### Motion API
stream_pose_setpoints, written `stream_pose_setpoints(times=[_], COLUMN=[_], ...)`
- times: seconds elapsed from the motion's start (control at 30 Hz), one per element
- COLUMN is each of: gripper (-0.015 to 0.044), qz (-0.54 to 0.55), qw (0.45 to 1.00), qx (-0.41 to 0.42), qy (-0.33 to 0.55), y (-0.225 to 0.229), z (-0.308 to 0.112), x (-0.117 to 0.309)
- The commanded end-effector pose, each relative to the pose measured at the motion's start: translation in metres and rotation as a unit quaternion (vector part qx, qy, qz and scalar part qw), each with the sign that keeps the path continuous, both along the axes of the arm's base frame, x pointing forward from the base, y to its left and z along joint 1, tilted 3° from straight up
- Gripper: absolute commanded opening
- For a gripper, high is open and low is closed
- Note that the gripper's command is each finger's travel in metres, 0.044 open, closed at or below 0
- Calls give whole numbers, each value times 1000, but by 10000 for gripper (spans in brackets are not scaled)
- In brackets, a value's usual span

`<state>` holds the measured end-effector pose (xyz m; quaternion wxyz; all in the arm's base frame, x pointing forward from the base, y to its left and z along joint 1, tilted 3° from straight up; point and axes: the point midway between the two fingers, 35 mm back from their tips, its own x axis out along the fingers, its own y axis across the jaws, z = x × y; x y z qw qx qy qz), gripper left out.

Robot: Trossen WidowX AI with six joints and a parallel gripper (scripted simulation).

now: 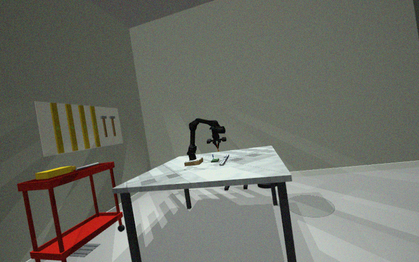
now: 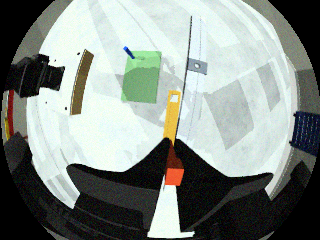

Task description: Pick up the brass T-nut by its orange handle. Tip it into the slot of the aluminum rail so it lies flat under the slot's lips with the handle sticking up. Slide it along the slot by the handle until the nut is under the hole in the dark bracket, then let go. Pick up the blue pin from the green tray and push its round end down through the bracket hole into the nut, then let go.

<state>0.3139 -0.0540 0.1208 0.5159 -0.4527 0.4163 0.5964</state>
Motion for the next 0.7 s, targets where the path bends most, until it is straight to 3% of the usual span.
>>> stream_pose_setpoints(times=[0.0, 0.67], gripper=[-150, -150], qz=[-1, -11], qw=[1000, 1000], qx=[-4, -6], qy=[-4, -7], y=[-6, -33], z=[2, 0], x=[6, 24])
